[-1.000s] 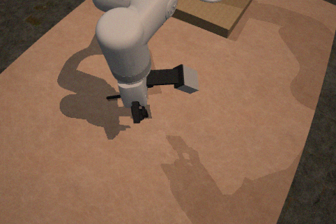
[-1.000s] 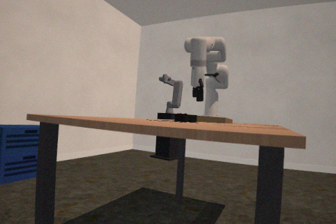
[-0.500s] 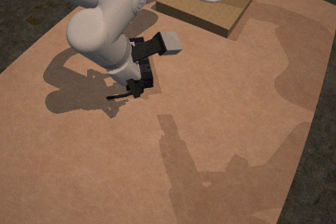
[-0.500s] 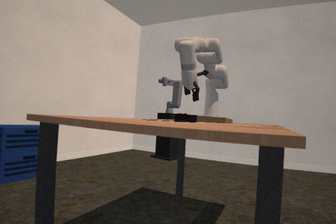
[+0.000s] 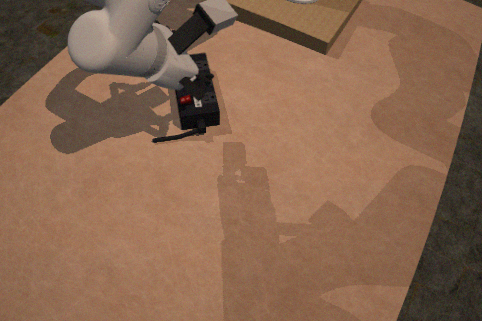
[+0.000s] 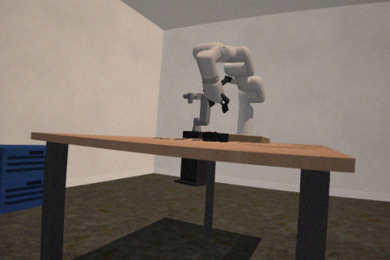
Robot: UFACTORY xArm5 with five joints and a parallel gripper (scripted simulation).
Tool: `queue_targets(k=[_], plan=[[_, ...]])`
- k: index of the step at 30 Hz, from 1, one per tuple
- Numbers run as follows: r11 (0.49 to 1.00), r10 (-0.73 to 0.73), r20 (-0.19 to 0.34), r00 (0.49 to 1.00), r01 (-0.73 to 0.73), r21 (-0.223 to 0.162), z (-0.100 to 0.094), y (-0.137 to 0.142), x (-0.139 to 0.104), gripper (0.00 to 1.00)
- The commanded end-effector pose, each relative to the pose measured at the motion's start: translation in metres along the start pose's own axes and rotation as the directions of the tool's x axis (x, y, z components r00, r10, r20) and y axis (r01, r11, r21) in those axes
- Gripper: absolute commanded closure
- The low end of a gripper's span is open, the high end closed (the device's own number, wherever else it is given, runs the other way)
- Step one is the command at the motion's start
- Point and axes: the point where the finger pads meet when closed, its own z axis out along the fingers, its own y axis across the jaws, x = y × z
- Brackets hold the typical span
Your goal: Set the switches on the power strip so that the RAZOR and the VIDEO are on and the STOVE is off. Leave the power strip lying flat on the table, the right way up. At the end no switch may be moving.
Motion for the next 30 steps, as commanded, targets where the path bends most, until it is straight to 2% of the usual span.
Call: queue_targets(k=[1, 6, 30], plan=[[0.999, -0.051, -0.060, 0.997, 0.052, 0.016, 0.0015, -0.0110, 0.0065, 0.00], [0.997, -0.069, -0.077, 0.995, 0.070, 0.018, 0.0022, -0.0149, 0.0089, 0.00], [0.997, -0.069, -0.077, 0.995, 0.071, 0.018, 0.0022, -0.0149, 0.0089, 0.00]])
